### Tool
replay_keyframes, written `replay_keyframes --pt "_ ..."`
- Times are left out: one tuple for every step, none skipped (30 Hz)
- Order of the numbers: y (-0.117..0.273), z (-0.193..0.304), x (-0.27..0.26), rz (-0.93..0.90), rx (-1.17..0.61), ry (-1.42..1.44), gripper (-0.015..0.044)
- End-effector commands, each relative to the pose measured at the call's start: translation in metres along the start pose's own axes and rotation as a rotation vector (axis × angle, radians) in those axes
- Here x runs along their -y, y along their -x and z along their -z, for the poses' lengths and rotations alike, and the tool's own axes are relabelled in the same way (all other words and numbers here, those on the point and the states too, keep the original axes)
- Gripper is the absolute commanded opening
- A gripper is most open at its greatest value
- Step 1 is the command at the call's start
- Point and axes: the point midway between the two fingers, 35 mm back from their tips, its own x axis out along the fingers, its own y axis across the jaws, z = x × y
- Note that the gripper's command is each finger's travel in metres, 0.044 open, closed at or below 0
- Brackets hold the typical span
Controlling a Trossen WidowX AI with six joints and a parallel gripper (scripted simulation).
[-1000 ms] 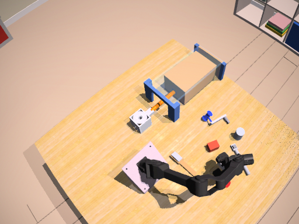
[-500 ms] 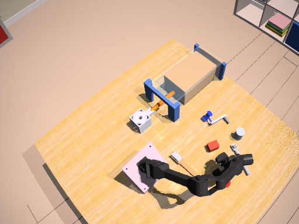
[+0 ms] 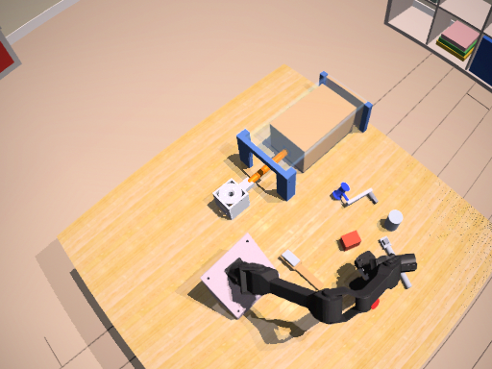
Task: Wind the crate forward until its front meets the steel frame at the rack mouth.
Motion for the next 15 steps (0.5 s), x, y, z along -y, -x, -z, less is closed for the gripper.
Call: replay_keyframes --pt "0.0005 0.0005 0.0002 0.001 -0.001 -0.001 0.0267" --pt "0.0005 0.0005 0.0002 0.001 -0.001 -0.001 0.0260" --pt "0.0005 0.0005 0.0002 0.001 -0.001 -0.001 0.0253" --pt "0.0005 0.0005 0.0002 0.001 -0.001 -0.001 0.0247" --pt "0.0005 0.0005 0.0002 0.001 -0.001 -0.001 0.0240" --pt "0.0005 0.0005 0.0002 0.001 -0.001 -0.001 0.0233" --pt "0.0005 0.0005 0.0002 0.001 -0.001 -0.001 0.0227" --pt "0.0005 0.0005 0.0002 0.001 -0.001 -0.001 0.0220" --pt "0.0005 0.0005 0.0002 0.001 -0.001 -0.001 0.0213" --pt "0.0005 0.0005 0.0002 0.001 -0.001 -0.001 0.0207" --pt "0.0005 0.0005 0.0002 0.001 -0.001 -0.001 0.0200" --pt "0.0005 0.0005 0.0002 0.001 -0.001 -0.001 0.0193" --pt "0.0005 0.0005 0.0002 0.001 -0.001 -0.001 0.0187" --pt "0.0005 0.0005 0.0002 0.001 -0.001 -0.001 0.0180" --pt "0.0005 0.0005 0.0002 0.001 -0.001 -0.001 0.0173"
